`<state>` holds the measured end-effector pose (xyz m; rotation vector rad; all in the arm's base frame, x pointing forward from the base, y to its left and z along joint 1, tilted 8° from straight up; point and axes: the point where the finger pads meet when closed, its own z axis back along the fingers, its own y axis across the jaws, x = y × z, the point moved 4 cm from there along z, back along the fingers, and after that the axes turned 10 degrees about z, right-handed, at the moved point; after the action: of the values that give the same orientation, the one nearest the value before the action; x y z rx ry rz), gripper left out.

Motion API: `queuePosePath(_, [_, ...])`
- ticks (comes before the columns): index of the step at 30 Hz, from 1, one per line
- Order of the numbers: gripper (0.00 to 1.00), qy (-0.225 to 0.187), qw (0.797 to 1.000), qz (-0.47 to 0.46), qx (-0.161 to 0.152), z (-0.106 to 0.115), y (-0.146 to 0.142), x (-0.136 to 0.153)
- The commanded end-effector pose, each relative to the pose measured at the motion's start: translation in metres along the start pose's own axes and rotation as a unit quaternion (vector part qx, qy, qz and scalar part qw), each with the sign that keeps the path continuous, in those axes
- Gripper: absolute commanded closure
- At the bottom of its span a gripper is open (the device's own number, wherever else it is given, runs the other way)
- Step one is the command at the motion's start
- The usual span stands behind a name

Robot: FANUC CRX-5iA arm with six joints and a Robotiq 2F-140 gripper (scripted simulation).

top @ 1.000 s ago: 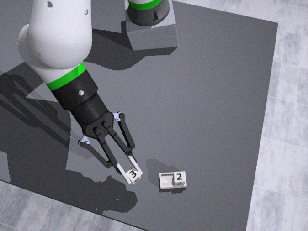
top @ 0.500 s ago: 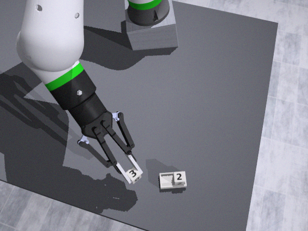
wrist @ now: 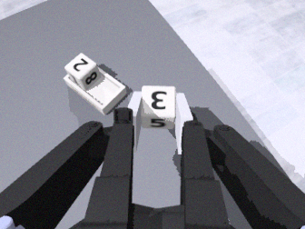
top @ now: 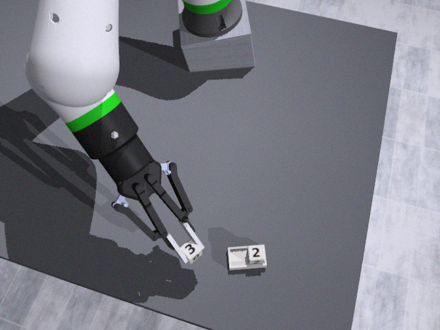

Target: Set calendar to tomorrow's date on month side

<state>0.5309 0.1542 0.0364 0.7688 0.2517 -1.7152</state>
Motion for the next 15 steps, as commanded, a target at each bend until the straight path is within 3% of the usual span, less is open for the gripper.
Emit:
queuePosePath(1, [0.76,0.0,1.0,0.0,0.0,-0.003,0.0,0.003])
queuePosePath(15, [0.76,0.0,1.0,0.0,0.0,-0.017,-0.003,0.016])
